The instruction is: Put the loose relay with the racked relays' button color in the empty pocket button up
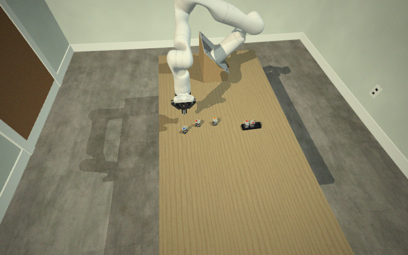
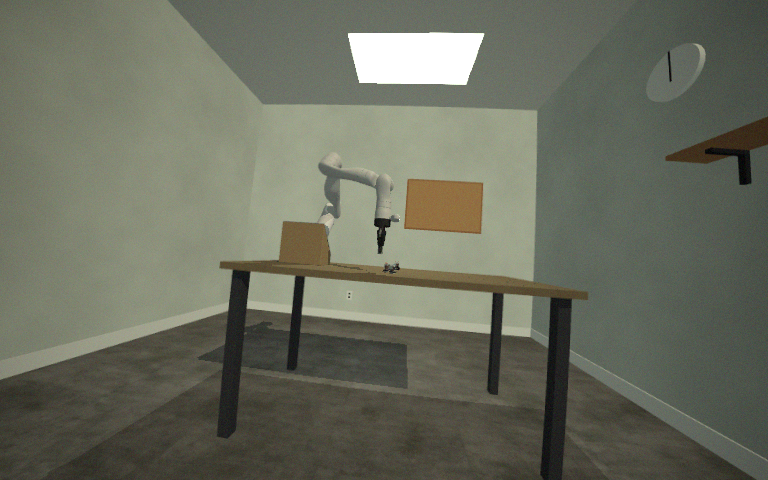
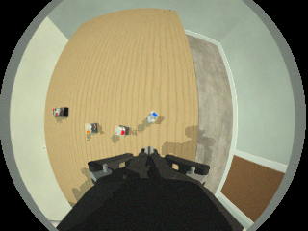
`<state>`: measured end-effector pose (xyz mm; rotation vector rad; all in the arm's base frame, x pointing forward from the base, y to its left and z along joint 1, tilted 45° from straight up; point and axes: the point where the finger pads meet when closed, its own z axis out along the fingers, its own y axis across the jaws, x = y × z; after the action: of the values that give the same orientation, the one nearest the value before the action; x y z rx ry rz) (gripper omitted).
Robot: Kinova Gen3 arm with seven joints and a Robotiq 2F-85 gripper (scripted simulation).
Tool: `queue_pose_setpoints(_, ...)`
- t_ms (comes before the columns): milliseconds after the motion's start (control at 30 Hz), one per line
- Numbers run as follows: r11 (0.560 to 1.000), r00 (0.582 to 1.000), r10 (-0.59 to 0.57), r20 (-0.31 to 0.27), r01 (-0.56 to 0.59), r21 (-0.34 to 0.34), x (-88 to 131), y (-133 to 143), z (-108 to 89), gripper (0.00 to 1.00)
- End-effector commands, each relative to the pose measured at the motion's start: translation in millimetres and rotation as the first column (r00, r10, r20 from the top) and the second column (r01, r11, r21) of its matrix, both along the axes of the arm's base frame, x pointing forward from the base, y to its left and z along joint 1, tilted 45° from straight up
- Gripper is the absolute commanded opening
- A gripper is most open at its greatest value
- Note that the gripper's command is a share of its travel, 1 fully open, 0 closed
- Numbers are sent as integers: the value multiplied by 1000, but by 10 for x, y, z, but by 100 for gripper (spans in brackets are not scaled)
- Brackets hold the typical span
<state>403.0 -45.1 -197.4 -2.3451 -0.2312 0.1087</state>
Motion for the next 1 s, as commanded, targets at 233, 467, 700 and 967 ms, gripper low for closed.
queue_pose_setpoints(233,1000,1000,3,-5,-3,1,-27,-18,-15,0)
queue_pose_setpoints(467,1000,1000,3,-5,-3,1,-27,-18,-15,0)
queue_pose_setpoints(700,1000,1000,3,-5,-3,1,-27,-18,-15,0)
queue_pose_setpoints(967,1000,1000,7,-3,-7,2,-77,47,56,0)
